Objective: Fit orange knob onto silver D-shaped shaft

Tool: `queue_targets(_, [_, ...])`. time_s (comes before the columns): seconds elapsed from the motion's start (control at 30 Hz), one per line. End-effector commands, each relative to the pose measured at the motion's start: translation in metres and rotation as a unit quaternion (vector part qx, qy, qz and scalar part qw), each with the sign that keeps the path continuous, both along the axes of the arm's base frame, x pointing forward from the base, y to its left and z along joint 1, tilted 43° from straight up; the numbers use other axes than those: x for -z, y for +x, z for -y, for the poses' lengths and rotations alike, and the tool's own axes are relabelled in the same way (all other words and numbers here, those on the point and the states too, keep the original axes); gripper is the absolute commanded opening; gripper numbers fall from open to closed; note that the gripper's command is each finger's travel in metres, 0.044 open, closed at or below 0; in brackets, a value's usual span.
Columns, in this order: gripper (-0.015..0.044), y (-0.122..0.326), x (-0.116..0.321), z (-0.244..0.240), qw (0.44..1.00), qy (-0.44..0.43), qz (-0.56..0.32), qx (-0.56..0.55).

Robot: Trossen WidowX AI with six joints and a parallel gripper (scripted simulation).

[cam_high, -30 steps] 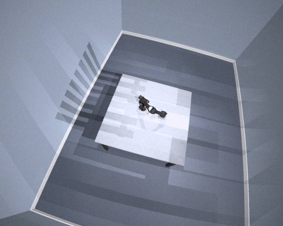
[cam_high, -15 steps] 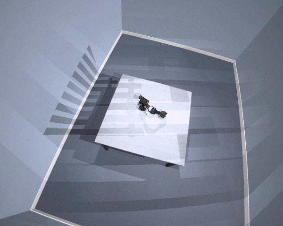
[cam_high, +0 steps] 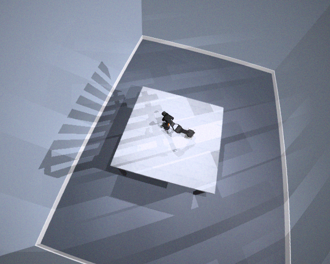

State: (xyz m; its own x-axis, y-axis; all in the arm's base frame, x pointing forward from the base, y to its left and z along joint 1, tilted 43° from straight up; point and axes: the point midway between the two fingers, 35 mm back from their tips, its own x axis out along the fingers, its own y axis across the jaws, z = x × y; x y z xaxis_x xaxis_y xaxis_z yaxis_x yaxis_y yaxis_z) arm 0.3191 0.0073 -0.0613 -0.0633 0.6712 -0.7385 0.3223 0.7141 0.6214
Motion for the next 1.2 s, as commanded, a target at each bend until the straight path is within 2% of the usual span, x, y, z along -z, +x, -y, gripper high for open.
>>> queue_targets(0.0, [0.0,0.003,-0.001,0.003,1.0,-0.001,0.013,-0.011])
queue_targets(1.17, [0.0,0.0,0.01,-0.009,1.0,0.0,0.014,-0.012])
